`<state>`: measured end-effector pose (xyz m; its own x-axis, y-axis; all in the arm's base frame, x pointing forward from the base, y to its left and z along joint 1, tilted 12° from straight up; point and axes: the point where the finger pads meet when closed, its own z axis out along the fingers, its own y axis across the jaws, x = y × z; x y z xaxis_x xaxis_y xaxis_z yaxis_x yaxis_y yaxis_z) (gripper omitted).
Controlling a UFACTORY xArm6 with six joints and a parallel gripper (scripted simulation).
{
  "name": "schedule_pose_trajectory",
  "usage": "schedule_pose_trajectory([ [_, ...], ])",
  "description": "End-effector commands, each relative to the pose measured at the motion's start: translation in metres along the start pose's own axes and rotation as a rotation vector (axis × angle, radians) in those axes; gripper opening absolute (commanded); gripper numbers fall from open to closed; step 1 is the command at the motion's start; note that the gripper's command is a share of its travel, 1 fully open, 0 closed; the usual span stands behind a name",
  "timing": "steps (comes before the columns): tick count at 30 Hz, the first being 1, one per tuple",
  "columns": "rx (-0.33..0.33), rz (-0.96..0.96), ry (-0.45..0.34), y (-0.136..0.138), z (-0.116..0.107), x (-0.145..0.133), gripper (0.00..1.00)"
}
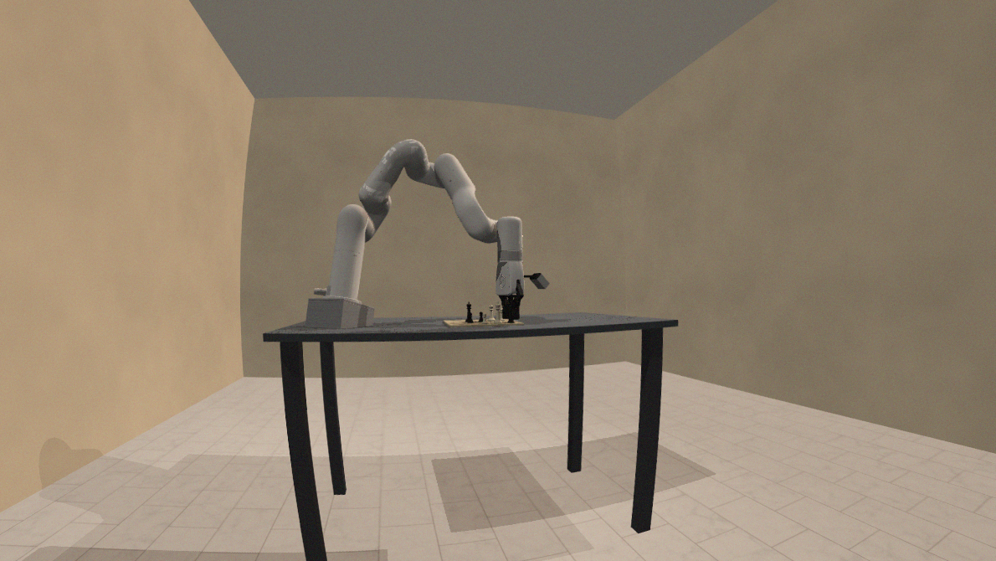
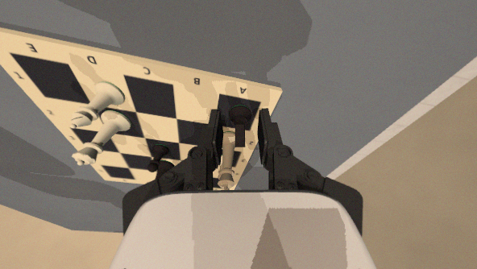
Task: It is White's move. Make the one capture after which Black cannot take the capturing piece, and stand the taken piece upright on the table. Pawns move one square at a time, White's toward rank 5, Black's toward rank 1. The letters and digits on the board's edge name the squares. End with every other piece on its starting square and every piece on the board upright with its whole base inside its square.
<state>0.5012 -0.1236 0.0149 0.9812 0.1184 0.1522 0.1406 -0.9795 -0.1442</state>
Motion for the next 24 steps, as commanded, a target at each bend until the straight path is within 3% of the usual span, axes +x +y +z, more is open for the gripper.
schedule_pose_trajectory([
  [1,-0.002,0.000,0.004,0.0006,-0.0016,0.0015,0.37],
  [15,-0.002,0.000,0.004,0.0006,-0.0016,0.0015,0.37],
  [16,-0.002,0.000,0.004,0.0006,-0.0016,0.0015,0.00],
  [24,-0.002,0.000,0.004,0.0006,-0.0016,0.0015,0.00],
])
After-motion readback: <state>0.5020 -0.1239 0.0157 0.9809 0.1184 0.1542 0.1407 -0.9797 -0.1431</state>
